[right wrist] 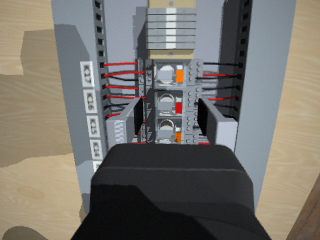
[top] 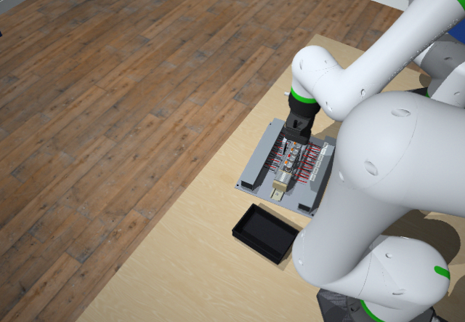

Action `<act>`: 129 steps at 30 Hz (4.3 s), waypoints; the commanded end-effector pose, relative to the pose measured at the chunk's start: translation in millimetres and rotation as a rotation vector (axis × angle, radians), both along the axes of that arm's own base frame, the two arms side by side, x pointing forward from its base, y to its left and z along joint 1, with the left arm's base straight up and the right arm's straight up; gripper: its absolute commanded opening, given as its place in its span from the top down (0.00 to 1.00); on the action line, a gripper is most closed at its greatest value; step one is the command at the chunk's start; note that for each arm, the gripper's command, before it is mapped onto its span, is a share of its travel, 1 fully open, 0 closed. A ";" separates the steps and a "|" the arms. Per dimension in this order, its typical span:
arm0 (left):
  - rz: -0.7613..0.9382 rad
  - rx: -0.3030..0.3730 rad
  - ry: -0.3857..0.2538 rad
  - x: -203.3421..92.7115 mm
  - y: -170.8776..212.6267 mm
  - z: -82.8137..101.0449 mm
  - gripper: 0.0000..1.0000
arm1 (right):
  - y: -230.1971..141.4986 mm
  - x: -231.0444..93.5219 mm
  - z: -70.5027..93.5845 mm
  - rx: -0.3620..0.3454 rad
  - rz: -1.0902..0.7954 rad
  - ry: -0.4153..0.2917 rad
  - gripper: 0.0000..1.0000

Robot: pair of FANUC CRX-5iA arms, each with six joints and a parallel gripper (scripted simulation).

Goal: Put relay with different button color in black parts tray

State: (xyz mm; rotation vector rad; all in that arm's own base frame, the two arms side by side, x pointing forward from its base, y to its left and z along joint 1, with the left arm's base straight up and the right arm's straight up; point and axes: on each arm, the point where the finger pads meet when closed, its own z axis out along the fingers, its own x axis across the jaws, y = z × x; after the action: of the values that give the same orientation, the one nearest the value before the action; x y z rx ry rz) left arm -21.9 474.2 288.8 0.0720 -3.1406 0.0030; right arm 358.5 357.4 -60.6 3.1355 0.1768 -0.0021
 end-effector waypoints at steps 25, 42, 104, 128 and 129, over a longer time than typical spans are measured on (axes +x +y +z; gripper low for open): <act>0.000 0.002 0.000 0.1 0.3 0.9 0.00 | 0.5 0.5 -7.8 0.001 0.000 -0.001 0.02; 0.000 0.002 0.000 0.1 0.3 0.9 0.00 | 0.5 0.5 -25.2 0.001 0.000 -0.001 0.02; 0.000 0.002 0.000 0.1 0.3 0.9 0.00 | 0.5 0.5 -32.3 0.001 0.000 -0.001 1.00; 0.000 0.002 0.000 0.1 0.3 0.9 0.00 | 0.5 0.5 -32.3 0.001 0.000 -0.001 1.00; 0.000 0.002 0.000 0.1 0.3 0.9 0.00 | 0.5 0.5 -32.3 0.001 0.000 -0.001 1.00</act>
State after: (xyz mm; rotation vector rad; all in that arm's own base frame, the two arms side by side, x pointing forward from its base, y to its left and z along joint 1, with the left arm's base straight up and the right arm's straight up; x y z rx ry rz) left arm -21.9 474.2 288.8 0.0720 -3.1406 0.0030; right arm 358.5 357.4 -93.6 3.1355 0.1768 -0.0021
